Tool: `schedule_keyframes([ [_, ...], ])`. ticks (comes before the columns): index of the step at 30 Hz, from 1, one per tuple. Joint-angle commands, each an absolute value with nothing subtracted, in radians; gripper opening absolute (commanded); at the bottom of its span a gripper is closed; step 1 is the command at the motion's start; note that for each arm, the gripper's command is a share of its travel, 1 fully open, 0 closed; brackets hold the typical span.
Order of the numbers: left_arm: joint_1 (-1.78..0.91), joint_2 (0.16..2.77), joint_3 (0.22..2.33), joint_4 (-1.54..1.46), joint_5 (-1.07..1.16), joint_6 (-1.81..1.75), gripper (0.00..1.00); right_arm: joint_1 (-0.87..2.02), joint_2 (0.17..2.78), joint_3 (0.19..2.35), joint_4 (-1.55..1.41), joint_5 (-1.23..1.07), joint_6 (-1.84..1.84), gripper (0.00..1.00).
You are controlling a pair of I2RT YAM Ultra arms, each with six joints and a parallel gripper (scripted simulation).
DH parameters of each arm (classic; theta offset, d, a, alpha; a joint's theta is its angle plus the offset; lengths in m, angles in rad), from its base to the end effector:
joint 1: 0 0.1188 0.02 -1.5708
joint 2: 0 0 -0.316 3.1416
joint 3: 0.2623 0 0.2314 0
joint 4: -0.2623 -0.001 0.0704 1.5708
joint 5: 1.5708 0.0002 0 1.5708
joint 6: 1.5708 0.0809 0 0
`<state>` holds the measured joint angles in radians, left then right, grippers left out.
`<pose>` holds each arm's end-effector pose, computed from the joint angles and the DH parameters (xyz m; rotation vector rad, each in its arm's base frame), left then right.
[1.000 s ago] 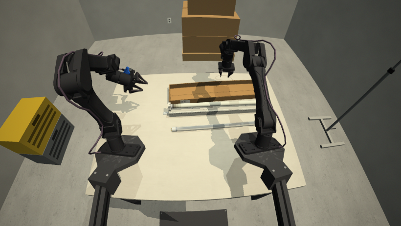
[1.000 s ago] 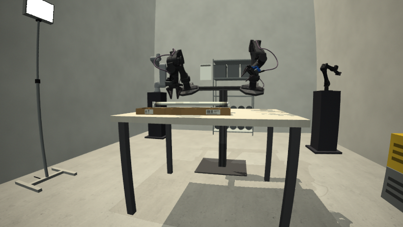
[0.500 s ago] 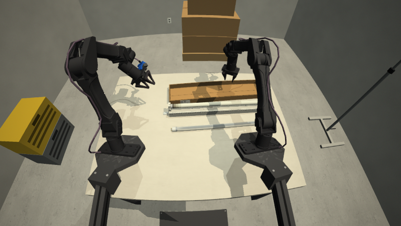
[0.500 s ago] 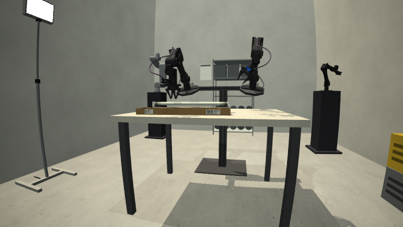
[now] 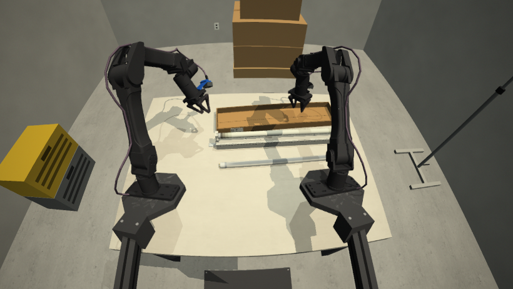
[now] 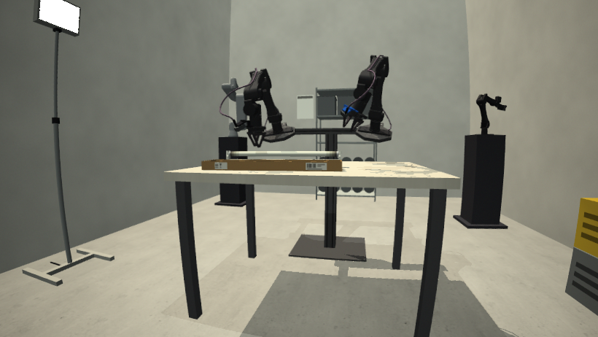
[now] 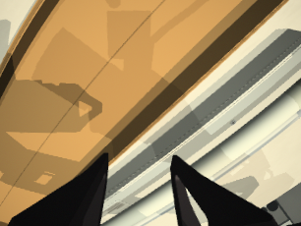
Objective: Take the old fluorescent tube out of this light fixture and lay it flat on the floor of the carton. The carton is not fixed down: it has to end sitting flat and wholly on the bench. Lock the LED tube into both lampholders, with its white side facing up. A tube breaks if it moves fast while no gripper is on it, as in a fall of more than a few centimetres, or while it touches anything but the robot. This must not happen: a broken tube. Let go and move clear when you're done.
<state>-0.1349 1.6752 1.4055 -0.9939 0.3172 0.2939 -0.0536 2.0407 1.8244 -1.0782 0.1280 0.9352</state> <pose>0.3224 -0.0682 0.2909 0.6595 2.7049 -0.4096 0.4340 -0.0326 0.2662 1.3688 2.4859 0.0038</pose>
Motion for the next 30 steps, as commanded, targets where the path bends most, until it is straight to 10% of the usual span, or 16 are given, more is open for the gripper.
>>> schedule_keyframes([
  [1,-0.198,1.746,1.493,-1.052,0.234,0.415,0.49,-0.069,1.99,1.783,-1.103,0.114,1.079,0.49],
  [30,-0.544,2.304,2.044,-1.297,-0.138,0.864,0.49,-0.13,1.84,1.471,-1.095,0.099,1.642,0.49],
])
